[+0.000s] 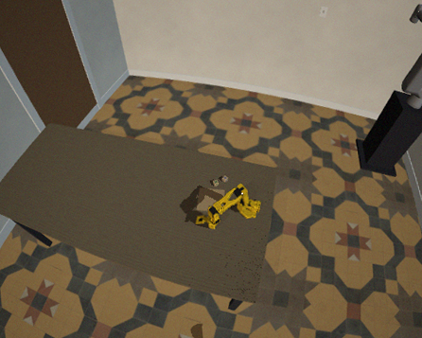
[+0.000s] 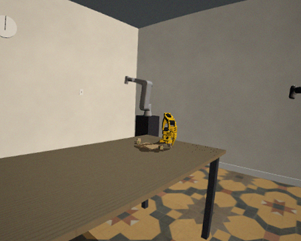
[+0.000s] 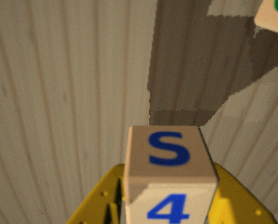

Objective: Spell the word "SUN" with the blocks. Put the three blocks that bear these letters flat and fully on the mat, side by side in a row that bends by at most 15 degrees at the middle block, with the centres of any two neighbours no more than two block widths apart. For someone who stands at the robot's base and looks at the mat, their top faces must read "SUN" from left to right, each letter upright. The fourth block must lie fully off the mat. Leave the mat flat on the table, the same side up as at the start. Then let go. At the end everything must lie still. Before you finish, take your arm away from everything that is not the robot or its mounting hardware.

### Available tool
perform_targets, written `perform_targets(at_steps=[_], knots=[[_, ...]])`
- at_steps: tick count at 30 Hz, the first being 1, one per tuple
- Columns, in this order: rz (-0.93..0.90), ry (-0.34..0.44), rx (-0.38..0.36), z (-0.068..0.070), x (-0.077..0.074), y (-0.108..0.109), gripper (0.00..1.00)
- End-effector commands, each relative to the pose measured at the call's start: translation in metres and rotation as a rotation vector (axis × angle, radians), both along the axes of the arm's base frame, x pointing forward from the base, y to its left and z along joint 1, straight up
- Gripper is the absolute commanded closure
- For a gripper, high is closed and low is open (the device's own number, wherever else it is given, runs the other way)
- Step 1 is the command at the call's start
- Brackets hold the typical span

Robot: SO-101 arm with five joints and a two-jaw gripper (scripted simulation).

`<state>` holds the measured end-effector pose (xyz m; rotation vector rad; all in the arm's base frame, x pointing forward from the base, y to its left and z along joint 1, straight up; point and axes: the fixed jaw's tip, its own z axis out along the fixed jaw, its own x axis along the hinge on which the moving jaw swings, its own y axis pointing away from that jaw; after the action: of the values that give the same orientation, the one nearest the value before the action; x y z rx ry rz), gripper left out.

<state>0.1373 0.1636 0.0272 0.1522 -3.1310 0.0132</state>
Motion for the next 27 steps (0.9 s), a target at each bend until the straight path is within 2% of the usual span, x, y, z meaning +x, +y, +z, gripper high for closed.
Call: perform_targets(at_steps=[1, 12, 22, 27], knots=[[0.000, -0.055, 0.064, 0.025, 0.008, 0.009, 1.00], [0.000, -0.055, 0.064, 0.048, 0.005, 0.007, 1.00], [0.000, -0.057, 0.066, 0.050, 0.005, 0.006, 1.00], [-0.003, -0.082, 0.089, 0.051, 0.011, 0.001, 1.00]])
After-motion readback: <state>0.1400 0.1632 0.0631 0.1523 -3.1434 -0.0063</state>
